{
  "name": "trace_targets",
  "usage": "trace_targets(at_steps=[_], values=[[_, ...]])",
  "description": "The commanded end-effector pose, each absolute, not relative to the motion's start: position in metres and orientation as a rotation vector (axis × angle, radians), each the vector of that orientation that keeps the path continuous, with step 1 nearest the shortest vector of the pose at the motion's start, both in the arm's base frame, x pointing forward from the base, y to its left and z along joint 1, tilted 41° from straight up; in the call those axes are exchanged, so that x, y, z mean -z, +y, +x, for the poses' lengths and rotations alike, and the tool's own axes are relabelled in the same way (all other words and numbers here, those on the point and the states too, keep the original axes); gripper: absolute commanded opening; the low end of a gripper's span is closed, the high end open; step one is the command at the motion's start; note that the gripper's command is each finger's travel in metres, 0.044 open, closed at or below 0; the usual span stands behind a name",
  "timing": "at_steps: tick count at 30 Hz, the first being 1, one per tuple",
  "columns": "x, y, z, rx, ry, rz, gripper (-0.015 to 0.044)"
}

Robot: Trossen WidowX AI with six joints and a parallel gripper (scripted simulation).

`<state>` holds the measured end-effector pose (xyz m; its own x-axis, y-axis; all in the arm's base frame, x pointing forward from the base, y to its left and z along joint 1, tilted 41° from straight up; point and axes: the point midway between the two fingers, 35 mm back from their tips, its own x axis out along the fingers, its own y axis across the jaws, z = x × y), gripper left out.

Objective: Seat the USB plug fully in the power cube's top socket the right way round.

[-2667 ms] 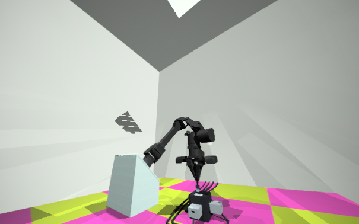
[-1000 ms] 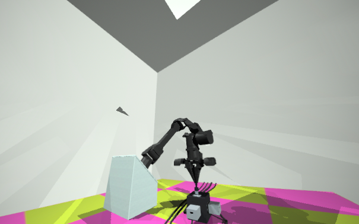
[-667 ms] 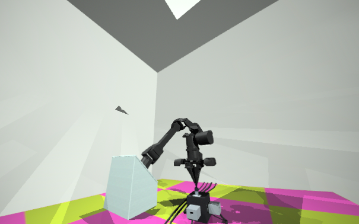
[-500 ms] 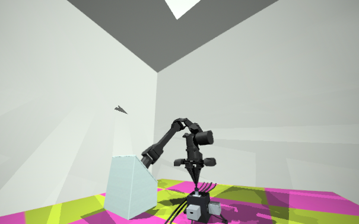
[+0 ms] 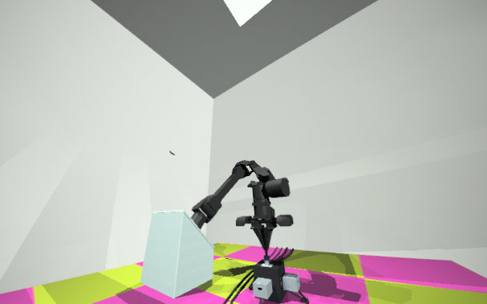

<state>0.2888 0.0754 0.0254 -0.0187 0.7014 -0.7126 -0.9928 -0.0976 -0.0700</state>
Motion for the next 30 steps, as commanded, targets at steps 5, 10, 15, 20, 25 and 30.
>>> trace_targets(at_steps=[5, 10, 15, 20, 25, 30], values=[[-0.0246, 0.0765, 0.2885, -1.542, 0.542, -0.7, 0.0], [-0.0241, 0.0769, 0.2885, -1.542, 0.542, -0.7, 0.0], [-0.0237, 0.0773, 0.2884, -1.542, 0.542, -0.7, 0.0], [-0.0232, 0.0777, 0.2884, -1.542, 0.542, -0.7, 0.0], [-0.0228, 0.0781, 0.2884, -1.542, 0.542, -0.7, 0.0], [-0.0223, 0.0785, 0.2884, -1.542, 0.542, -0.7, 0.0]])
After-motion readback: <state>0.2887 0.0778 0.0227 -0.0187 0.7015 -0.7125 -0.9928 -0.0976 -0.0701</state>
